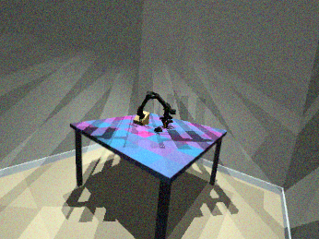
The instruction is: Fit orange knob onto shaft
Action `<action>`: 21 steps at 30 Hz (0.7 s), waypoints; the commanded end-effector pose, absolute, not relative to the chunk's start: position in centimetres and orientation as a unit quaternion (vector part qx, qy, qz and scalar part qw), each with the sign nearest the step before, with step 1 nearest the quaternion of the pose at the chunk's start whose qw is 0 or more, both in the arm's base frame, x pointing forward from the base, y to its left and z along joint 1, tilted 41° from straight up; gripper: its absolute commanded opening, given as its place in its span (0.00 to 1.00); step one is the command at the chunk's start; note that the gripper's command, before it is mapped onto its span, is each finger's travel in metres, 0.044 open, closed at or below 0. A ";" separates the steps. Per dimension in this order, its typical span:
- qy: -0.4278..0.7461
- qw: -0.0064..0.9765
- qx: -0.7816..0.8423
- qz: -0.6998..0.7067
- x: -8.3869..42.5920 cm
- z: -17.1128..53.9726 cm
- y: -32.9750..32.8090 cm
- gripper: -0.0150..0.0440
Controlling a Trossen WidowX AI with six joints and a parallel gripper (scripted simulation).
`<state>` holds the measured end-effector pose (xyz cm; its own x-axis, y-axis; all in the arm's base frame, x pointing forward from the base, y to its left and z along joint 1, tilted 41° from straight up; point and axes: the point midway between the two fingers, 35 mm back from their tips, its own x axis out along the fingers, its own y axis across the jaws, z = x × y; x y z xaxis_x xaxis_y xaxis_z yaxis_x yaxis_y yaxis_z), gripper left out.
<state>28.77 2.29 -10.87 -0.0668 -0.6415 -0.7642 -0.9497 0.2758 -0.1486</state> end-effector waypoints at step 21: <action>0.700 0.382 -0.568 0.203 29.3 -5.6 6.9 0.93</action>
<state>28.43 3.94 -8.68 -0.1010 -0.6551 -0.7488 -0.9516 0.2832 -0.1195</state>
